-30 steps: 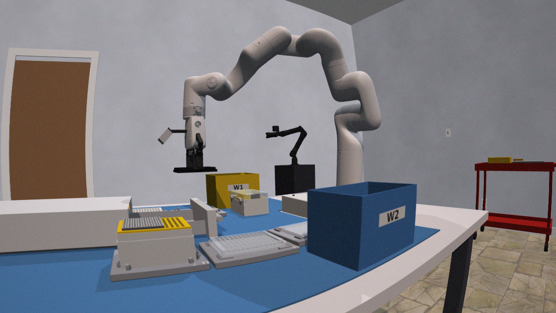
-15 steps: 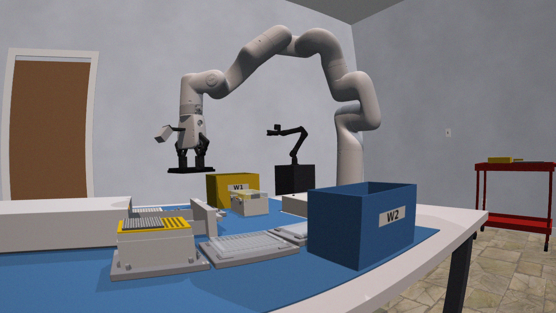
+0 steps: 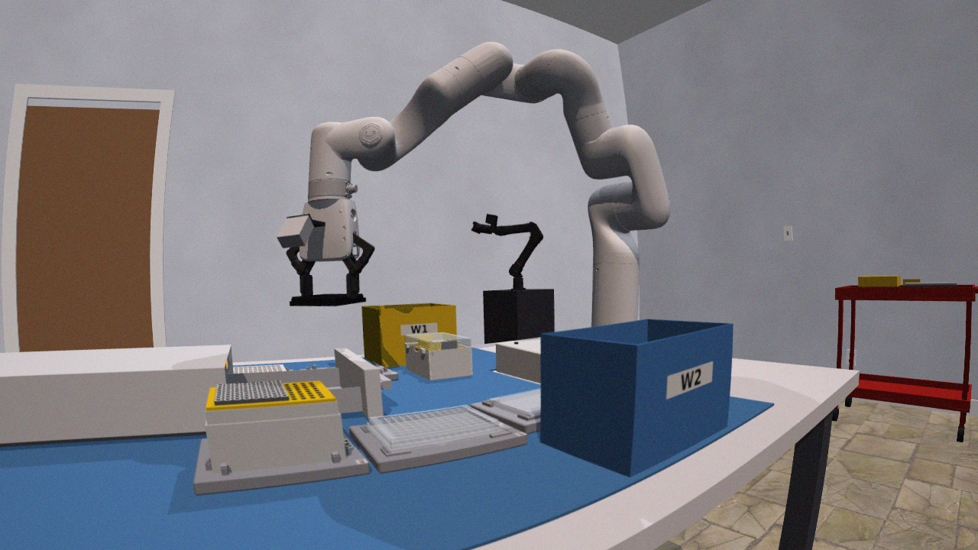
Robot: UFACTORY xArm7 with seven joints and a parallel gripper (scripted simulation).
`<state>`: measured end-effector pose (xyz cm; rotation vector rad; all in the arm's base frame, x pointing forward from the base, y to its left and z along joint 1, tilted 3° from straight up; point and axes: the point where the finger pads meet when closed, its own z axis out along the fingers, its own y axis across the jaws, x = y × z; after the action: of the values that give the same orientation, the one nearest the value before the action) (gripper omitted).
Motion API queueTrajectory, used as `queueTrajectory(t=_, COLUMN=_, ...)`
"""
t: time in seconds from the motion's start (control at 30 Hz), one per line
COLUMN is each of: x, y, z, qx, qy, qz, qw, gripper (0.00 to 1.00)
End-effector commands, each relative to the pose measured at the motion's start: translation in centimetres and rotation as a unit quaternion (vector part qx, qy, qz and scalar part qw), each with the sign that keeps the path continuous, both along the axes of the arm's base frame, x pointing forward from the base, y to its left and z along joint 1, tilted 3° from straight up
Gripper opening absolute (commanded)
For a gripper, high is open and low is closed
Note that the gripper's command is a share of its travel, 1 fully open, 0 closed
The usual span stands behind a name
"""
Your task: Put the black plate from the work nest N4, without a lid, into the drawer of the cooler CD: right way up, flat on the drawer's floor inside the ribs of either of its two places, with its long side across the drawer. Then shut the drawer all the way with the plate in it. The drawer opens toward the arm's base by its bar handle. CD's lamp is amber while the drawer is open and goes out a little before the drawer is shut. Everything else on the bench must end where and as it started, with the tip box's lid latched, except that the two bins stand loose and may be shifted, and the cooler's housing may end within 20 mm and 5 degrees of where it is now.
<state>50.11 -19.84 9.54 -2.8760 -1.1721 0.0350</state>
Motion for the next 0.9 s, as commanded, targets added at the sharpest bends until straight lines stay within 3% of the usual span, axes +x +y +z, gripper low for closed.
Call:
queueTrajectory(t=0.0, x=0.5, y=0.3, z=0.2, qx=0.003, qy=-0.003, qz=0.035, qw=0.999, gripper=0.00)
queueTrajectory(t=0.23, x=1.7, y=1.8, z=0.2, qx=0.006, qy=-0.007, qz=0.151, qw=0.989, gripper=0.00)
queueTrajectory(t=0.47, x=2.8, y=3.2, z=0.2, qx=0.010, qy=-0.009, qz=0.265, qw=0.964, gripper=0.00)
queueTrajectory(t=0.63, x=3.4, y=3.8, z=0.2, qx=0.011, qy=-0.011, qz=0.313, qw=0.950, gripper=0.00)
queueTrajectory(t=0.87, x=4.5, y=5.3, z=0.2, qx=0.011, qy=-0.011, qz=0.316, qw=0.949, gripper=0.00)
